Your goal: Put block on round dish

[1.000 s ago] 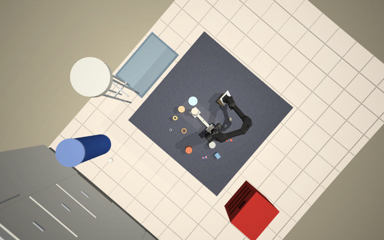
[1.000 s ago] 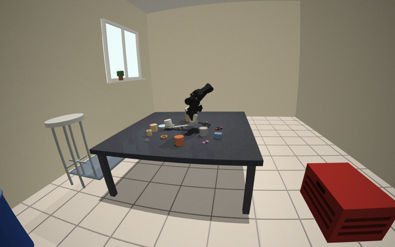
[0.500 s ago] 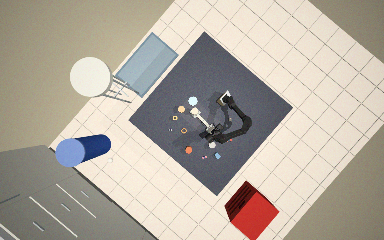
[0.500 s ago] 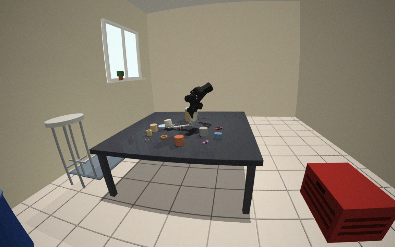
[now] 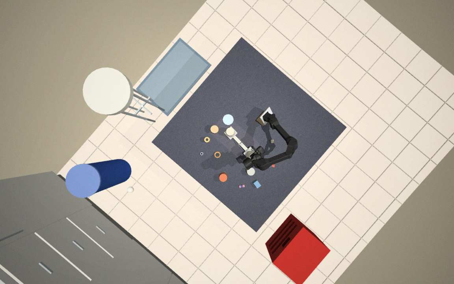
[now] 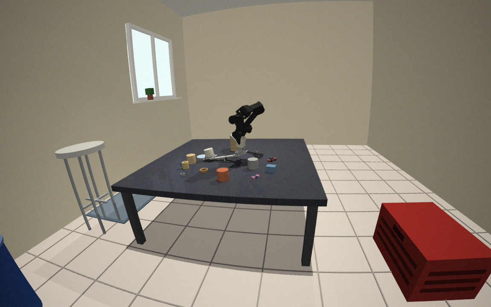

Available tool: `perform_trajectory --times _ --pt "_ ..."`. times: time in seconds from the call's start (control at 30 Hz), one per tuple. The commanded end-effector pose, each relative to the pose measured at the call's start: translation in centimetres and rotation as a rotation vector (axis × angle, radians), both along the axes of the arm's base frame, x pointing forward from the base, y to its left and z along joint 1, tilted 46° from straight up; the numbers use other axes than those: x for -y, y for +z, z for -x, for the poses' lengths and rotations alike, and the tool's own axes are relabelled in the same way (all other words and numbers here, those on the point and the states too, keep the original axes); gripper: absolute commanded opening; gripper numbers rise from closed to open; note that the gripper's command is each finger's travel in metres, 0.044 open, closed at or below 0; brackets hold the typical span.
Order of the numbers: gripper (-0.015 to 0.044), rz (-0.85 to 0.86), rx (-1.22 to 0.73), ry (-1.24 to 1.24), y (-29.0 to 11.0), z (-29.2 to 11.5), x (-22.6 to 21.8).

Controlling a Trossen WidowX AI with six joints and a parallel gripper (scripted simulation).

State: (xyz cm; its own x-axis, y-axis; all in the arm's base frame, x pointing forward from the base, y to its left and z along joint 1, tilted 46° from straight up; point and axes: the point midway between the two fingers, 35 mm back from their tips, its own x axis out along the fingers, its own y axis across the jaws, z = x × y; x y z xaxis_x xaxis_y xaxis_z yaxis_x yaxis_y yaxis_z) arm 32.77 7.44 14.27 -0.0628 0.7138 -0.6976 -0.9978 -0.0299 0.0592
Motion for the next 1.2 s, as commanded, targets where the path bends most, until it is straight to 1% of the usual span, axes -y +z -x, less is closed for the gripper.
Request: perform_trajectory --times 0.0,0.63,1.17 --pt "0.0000 0.001 0.008 -0.001 0.4 -0.1 0.5" --pt "0.0000 -0.004 0.007 -0.001 2.2 0.2 2.2" --pt "0.0000 -0.008 -0.001 0.000 1.9 0.3 1.8"
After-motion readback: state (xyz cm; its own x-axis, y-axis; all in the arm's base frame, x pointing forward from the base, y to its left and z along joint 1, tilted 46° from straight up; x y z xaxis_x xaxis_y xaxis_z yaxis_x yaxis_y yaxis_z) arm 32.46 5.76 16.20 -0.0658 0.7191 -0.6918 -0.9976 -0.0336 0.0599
